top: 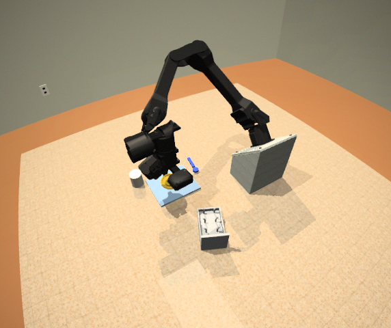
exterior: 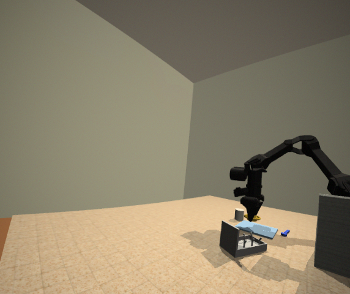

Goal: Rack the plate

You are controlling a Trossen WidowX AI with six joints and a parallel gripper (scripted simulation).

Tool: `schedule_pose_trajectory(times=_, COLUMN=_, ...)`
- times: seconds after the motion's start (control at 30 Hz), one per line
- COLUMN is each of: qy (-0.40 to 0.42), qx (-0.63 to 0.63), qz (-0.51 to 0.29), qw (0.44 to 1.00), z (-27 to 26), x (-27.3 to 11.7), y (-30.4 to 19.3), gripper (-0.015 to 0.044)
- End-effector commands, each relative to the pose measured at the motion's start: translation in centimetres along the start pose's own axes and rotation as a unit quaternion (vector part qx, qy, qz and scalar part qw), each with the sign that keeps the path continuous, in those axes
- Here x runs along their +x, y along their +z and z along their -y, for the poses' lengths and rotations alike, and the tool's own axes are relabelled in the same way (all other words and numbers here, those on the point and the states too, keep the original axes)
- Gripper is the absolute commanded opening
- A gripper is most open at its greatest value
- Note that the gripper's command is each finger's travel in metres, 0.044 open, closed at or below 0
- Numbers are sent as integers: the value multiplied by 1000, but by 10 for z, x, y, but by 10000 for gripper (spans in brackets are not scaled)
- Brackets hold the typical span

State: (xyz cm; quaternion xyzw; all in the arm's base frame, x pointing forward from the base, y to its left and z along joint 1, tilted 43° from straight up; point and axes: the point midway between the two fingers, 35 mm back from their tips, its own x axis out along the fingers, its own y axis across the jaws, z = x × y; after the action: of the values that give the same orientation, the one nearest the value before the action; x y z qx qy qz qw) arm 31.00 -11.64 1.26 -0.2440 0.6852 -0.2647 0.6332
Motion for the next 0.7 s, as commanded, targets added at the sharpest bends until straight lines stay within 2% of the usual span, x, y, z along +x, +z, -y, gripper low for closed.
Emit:
schedule_pose_trajectory(times=0.0, qy=5, qx=6, qz=8, qw=1000, z=0, x=-29, y=6, gripper=0)
schedule_pose_trajectory(times=0.67, qy=2, qx=6, qz=7, qw=1000, z=-4, x=-128, y=7, gripper=0)
